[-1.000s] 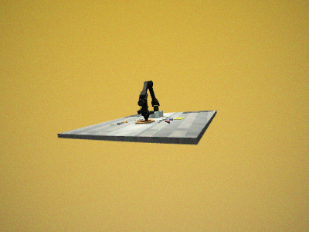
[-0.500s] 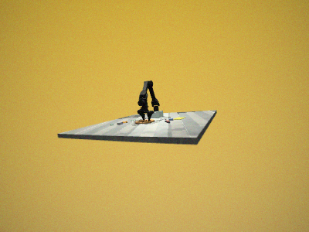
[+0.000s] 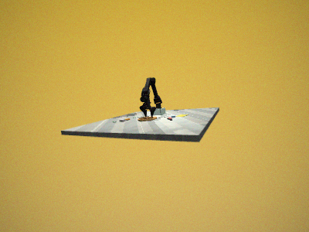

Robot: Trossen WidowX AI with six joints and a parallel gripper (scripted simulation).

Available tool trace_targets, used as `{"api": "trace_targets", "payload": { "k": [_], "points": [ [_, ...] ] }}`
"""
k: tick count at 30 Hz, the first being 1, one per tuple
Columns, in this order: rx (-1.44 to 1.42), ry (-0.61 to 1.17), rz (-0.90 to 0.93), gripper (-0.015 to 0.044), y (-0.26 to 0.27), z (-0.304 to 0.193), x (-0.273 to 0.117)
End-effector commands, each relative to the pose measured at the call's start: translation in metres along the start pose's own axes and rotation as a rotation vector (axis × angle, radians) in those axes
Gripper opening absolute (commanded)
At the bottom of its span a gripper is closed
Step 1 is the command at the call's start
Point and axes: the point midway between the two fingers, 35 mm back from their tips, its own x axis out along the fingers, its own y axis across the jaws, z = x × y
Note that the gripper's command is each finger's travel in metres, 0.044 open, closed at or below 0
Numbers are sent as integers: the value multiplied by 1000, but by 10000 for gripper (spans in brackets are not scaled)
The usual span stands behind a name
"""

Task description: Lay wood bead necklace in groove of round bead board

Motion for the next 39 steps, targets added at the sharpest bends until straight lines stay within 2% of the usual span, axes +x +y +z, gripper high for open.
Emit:
{"api": "trace_targets", "payload": {
  "k": [1,15,23,27,33,39],
  "points": [
    [5,0,0,440,0,0,-1],
    [5,0,0,440,0,0,-1],
    [-64,3,0,230,-9,-41,-23],
    [-66,3,-1,125,-9,-42,-23],
    [-66,3,-1,120,-9,-43,-7],
    [-61,-7,4,120,-8,-39,-13]
  ]
}}
